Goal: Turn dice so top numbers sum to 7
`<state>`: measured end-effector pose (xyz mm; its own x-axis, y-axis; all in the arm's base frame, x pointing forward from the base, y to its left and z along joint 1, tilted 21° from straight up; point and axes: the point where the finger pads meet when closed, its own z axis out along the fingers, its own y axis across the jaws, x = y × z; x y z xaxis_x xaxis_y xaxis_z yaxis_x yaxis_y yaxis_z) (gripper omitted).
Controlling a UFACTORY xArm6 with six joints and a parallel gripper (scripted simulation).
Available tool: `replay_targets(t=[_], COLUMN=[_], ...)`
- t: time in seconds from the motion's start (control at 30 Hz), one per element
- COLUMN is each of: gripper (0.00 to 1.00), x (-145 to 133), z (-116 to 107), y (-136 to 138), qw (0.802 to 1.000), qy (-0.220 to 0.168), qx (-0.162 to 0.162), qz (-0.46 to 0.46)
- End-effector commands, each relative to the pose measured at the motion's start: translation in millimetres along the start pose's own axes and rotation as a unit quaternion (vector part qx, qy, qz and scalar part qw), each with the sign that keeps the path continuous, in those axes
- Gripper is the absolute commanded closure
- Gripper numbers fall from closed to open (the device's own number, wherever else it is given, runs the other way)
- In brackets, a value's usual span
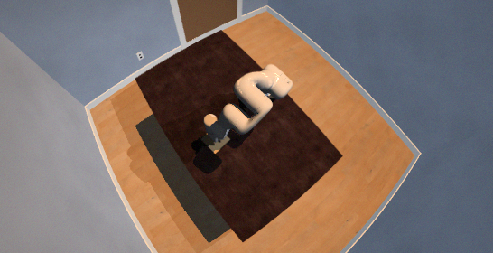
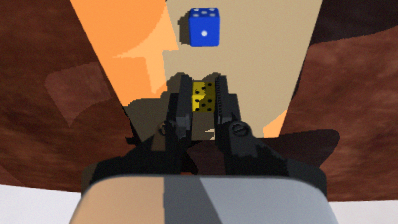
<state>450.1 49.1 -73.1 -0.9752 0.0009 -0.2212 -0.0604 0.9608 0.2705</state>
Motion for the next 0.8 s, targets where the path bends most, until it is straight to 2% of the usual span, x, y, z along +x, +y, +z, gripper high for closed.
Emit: replay_targets(t=[0.0, 0.77], gripper=[0.89, 0.89], x=[-1.2, -1.2], z=[-0.7, 3.3], y=[0.0, 0.0], qw=[1.000, 1.000], qy=[-0.001, -0.001], qx=[0.000, 0.000], qz=[0.000, 0.000])
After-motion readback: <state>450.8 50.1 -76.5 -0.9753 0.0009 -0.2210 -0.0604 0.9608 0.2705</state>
